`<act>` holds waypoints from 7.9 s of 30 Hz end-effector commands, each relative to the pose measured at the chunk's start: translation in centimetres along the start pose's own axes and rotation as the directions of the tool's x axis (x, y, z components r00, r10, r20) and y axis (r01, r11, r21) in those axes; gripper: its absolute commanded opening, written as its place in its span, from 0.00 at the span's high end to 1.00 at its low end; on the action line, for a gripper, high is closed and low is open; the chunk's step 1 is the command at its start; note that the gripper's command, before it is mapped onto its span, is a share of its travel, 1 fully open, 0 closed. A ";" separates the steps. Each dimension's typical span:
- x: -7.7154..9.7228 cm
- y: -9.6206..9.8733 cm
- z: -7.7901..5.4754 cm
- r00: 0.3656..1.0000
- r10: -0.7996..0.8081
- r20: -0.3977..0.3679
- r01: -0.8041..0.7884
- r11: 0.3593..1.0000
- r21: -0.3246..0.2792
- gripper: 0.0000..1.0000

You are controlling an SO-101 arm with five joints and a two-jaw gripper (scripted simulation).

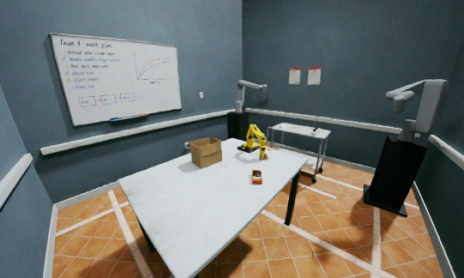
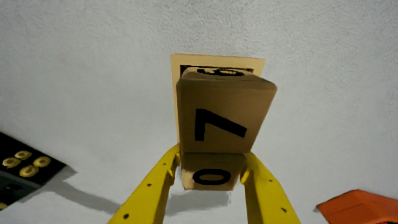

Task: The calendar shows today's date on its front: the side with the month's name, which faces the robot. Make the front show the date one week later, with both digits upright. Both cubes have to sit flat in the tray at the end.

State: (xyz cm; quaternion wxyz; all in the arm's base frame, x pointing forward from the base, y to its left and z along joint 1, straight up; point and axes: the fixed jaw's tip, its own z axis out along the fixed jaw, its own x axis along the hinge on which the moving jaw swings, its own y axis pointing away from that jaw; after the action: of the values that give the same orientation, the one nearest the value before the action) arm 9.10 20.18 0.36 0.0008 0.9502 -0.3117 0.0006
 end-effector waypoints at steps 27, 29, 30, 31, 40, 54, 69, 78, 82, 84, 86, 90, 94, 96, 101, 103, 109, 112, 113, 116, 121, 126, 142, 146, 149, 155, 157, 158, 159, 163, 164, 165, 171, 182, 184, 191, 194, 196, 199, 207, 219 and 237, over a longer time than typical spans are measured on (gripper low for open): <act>0.2 0.0 0.2 1.000 0.011 -0.002 -0.011 1.000 -0.016 0.90; 0.2 0.0 0.2 1.000 0.011 -0.002 -0.011 1.000 -0.016 0.91; 0.2 0.0 0.2 1.000 0.011 -0.002 -0.011 1.000 -0.016 0.92; 0.2 0.0 0.2 1.000 0.011 -0.002 -0.011 1.000 -0.016 0.94; 0.2 0.0 0.2 1.000 0.011 -0.002 -0.011 1.000 -0.016 1.00; 0.2 0.0 0.0 1.000 0.011 -0.002 -0.011 1.000 -0.016 1.00; 0.2 -0.1 -0.3 1.000 0.011 -0.002 -0.011 1.000 -0.016 1.00; 0.2 -0.1 -0.4 1.000 0.011 -0.002 -0.011 1.000 -0.016 1.00; 0.2 -0.1 -0.5 1.000 0.011 -0.002 -0.011 1.000 -0.016 1.00; 0.2 -0.2 -0.5 1.000 0.011 -0.002 -0.011 1.000 -0.016 1.00; 0.2 -0.2 -0.6 1.000 0.011 -0.002 -0.011 1.000 -0.016 1.00; 0.2 -0.2 -0.7 1.000 0.011 -0.002 -0.011 1.000 -0.016 1.00; 0.2 -0.2 -0.7 1.000 0.011 -0.002 -0.011 1.000 -0.016 1.00; 0.2 -0.2 -0.7 1.000 0.011 -0.002 -0.011 1.000 -0.016 1.00; 0.2 -0.2 -0.8 1.000 0.011 -0.002 -0.011 1.000 -0.016 1.00; 0.2 -0.2 -0.9 1.000 0.011 -0.002 -0.011 1.000 -0.016 1.00; 0.2 -0.2 -1.0 1.000 0.011 -0.002 -0.011 1.000 -0.016 1.00; 0.2 -0.2 -1.0 1.000 0.011 -0.002 -0.011 1.000 -0.016 1.00; 0.2 -0.2 -1.0 1.000 0.011 -0.002 -0.011 1.000 -0.016 1.00; 0.2 -0.2 -1.1 1.000 0.011 -0.002 -0.011 1.000 -0.016 1.00; 0.2 -0.2 -1.2 1.000 0.011 -0.002 -0.011 1.000 -0.016 1.00; 0.2 -0.3 -1.3 1.000 0.011 -0.002 -0.011 1.000 -0.016 1.00; 0.2 -0.3 -2.4 1.000 0.011 -0.002 -0.011 1.000 -0.016 1.00; 0.2 -0.3 -3.1 1.000 0.011 -0.002 -0.011 1.000 -0.016 1.00; 0.2 -0.2 -3.5 1.000 0.011 -0.002 -0.011 1.000 -0.016 1.00; 0.2 -0.1 -4.5 1.000 0.011 -0.002 -0.011 1.000 -0.016 1.00; 0.2 -0.1 -4.7 1.000 0.011 -0.002 -0.011 1.000 -0.016 1.00; 0.2 -0.1 -4.8 1.000 0.011 -0.002 -0.011 1.000 -0.016 1.00; 0.2 -0.1 -4.8 1.000 0.011 -0.002 -0.011 1.000 -0.016 1.00; 0.2 -0.1 -4.9 1.000 0.011 -0.002 -0.011 1.000 -0.016 1.00; 0.2 -0.1 -4.9 1.000 0.011 -0.002 -0.011 1.000 -0.016 1.00; 0.2 -0.1 -4.9 1.000 0.011 -0.002 -0.011 1.000 -0.016 1.00; 0.6 -0.1 -4.8 1.000 0.030 -0.002 -0.030 0.999 -0.016 1.00; 4.1 -0.3 -4.6 0.983 0.186 -0.002 -0.186 0.982 -0.016 1.00; 5.4 -0.3 -4.5 0.970 0.244 -0.002 -0.244 0.970 -0.016 1.00; 11.0 1.0 -4.2 0.872 0.489 -0.001 -0.489 0.872 -0.016 1.00; 13.6 2.2 -4.0 0.801 0.599 -0.001 -0.599 0.801 -0.016 1.00; 15.2 3.1 -3.9 0.744 0.668 -0.001 -0.668 0.744 -0.016 1.00; 16.0 3.7 -3.8 0.713 0.701 -0.001 -0.701 0.713 -0.016 1.00; 21.0 8.7 -3.3 0.442 0.897 -0.002 -0.897 0.442 -0.017 1.00; 23.5 13.8 -3.0 0.184 0.983 -0.002 -0.983 0.184 -0.017 1.00; 23.9 15.1 -3.1 0.132 0.991 0.003 -0.991 0.132 0.010 1.00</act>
State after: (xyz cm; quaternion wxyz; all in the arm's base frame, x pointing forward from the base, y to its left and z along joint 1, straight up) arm 19.36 -5.87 3.26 0.0054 0.5093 -0.8606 -0.0049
